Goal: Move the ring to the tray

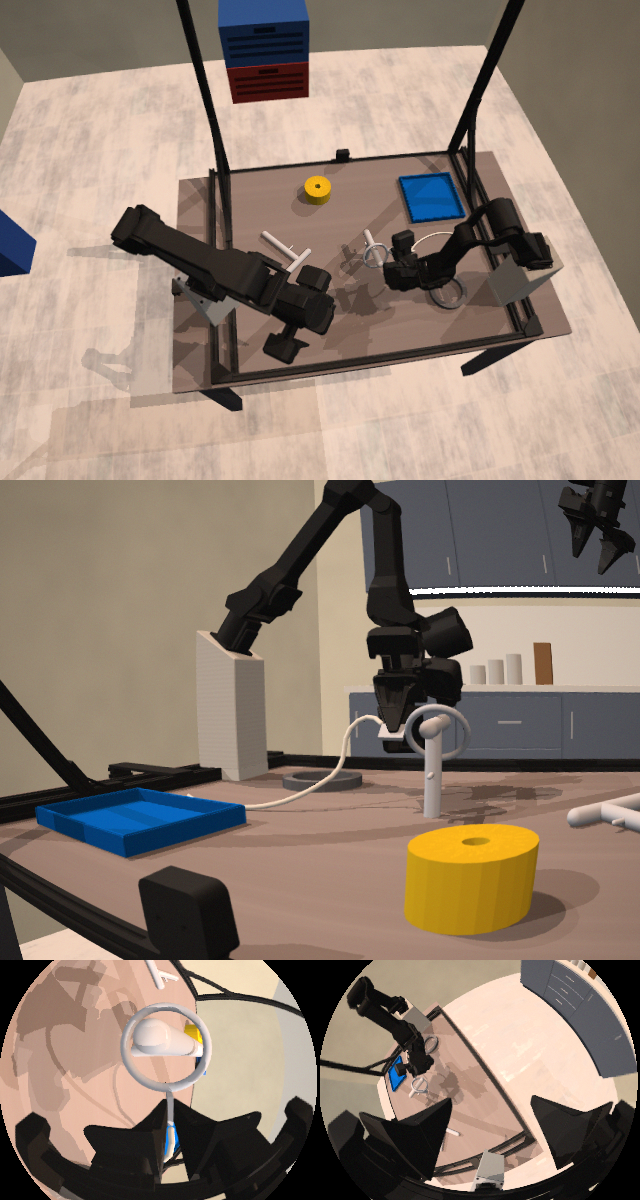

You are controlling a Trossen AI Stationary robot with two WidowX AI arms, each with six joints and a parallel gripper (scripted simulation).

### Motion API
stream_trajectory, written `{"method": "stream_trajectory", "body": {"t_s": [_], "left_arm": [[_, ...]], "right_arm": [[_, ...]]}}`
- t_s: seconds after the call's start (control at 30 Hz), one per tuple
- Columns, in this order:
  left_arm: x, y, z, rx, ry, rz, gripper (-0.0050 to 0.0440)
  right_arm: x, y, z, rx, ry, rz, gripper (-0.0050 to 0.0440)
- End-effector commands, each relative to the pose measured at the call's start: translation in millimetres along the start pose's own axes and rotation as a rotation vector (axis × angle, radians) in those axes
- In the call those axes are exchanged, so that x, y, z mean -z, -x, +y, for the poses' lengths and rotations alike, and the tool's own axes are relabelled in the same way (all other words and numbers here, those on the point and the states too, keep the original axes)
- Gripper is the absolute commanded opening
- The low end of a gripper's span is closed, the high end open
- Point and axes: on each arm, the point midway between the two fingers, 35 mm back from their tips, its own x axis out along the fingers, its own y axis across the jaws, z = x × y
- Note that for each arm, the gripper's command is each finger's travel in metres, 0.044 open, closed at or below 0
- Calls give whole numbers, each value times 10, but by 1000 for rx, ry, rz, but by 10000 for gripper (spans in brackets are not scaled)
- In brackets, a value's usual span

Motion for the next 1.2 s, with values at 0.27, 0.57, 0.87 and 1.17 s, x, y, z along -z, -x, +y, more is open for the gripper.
{"method": "stream_trajectory", "body": {"t_s": [0.27,0.57,0.87,1.17], "left_arm": [[-16,89,-18,5,-8,-3,0],[-21,154,-19,5,-8,-3,0],[-25,197,10,5,-8,-3,0],[-33,273,62,5,-8,-4,0]], "right_arm": [[4,2,5,-3,4,2,400],[4,2,5,-3,4,2,400],[4,2,5,-3,4,2,400],[4,2,5,-3,4,2,400]]}}
